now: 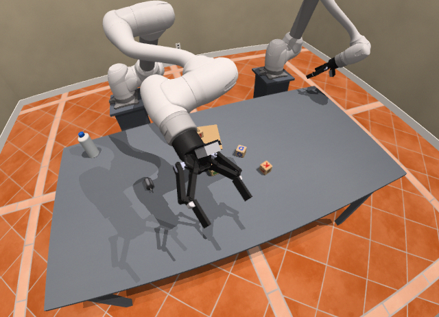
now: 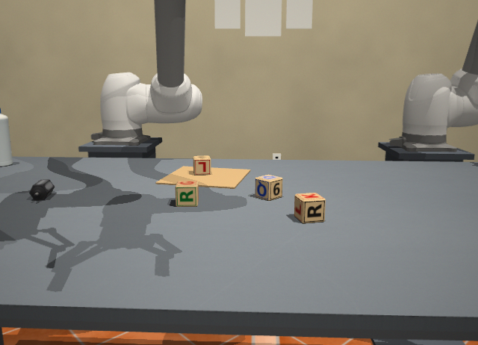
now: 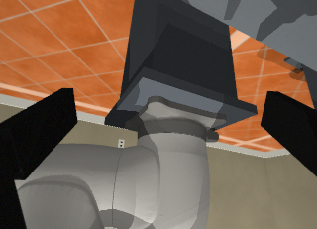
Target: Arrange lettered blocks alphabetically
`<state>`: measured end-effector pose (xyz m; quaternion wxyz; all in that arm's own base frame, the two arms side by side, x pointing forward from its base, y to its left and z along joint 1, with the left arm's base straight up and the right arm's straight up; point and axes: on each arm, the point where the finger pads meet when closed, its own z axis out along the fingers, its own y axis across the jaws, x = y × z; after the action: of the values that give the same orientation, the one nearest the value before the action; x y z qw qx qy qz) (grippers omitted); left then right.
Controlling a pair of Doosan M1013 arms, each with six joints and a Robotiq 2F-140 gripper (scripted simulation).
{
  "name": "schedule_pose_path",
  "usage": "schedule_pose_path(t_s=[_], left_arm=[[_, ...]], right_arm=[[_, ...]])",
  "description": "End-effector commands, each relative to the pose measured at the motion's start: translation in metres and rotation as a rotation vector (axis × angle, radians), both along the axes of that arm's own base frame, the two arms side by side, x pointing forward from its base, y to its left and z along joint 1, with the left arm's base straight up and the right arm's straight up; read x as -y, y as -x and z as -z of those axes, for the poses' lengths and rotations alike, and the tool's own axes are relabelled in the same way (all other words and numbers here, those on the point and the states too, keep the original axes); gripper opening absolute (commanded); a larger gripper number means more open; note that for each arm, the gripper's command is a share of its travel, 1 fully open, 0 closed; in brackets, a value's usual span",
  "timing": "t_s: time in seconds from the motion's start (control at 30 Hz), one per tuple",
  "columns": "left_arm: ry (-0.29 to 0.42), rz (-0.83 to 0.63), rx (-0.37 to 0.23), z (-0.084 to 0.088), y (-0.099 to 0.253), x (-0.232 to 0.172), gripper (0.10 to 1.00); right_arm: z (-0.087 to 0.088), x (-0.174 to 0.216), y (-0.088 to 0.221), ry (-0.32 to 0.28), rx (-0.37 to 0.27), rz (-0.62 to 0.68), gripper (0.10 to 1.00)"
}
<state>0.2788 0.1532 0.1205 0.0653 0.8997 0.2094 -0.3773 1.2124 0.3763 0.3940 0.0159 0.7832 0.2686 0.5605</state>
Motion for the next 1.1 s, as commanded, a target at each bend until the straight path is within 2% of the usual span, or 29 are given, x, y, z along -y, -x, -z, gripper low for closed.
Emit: schedule_pose_path(t_s=[0.0, 0.33, 0.4, 0.9, 0.97, 1.07], left_arm=[[0.002, -0.143, 0.002, 0.0, 0.023, -0.043, 1.0], [0.002, -0.433, 0.002, 0.0, 0.089, -0.108, 1.0], [0.002, -0.433, 0.002, 0.0, 0.089, -0.108, 1.0], [0.002, -0.794, 0.003, 0.0, 0.194, -0.158, 1.0], [0.002, -0.794, 0.003, 0.0, 0.194, -0.158, 1.0], [0.002, -0.852, 0.003, 0.0, 0.212, -0.162, 1.0]], right_arm=[[-0.002, 0.0, 0.0, -0.001, 0.002, 0.0, 1.0], [-0.002, 0.0, 0.0, -0.001, 0.002, 0.0, 1.0], [-0.002, 0.0, 0.0, -0.001, 0.002, 0.0, 1.0], [-0.002, 0.0, 0.0, -0.001, 0.002, 0.0, 1.0], [-0.002, 0.0, 0.0, -0.001, 0.002, 0.0, 1.0], [-0.002, 0.0, 0.0, -0.001, 0.002, 0.0, 1.0]])
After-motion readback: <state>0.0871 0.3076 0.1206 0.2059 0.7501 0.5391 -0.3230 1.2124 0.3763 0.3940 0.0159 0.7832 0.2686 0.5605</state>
